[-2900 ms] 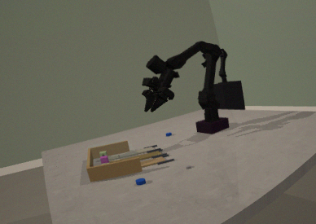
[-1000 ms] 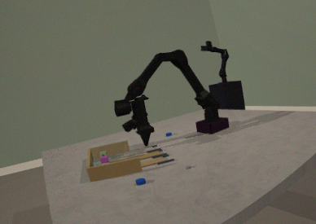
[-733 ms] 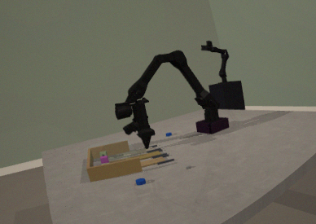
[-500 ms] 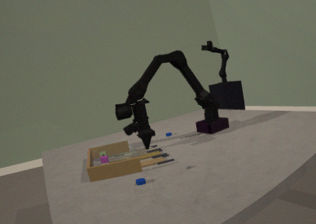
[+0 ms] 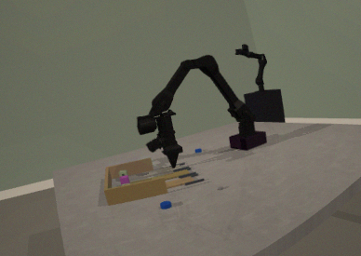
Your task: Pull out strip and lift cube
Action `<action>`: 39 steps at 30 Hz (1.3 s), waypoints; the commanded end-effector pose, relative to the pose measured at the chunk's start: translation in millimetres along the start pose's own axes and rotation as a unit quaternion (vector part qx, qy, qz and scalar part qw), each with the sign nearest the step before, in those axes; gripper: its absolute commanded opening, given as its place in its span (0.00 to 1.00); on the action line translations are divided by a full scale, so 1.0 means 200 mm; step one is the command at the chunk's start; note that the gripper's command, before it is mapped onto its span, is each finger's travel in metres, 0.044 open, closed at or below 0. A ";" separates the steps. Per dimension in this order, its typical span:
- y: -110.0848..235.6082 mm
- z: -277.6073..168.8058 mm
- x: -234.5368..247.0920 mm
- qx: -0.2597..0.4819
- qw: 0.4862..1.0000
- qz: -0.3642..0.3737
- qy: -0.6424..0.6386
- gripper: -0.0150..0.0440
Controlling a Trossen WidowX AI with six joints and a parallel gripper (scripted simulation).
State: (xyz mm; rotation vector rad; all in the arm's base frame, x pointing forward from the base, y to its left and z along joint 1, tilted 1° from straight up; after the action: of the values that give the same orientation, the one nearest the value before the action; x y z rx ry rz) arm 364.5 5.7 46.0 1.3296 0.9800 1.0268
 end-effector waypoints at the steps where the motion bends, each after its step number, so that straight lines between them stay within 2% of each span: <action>1: 0.00 0.00 0.00 -0.001 1.000 -0.002 -0.002 0.25; 28: -0.02 0.00 0.00 -0.001 1.000 -0.002 -0.002 0.25; 39: -0.02 -0.08 -0.01 -0.001 1.000 -0.002 -0.002 0.25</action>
State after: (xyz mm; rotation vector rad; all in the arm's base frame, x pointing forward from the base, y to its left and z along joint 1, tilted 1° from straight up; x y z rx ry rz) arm 356.5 7.2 45.0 1.3190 0.9709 1.0327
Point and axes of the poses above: the point midway between the two fingers, 35 mm back from their tips, its own y axis back along the fingers, its own x axis across the jaws, z = x × y, the point moved 5 cm from there along y, back along the fingers, and after that the axes turned 9 degrees about -y, right-handed, at the moved point
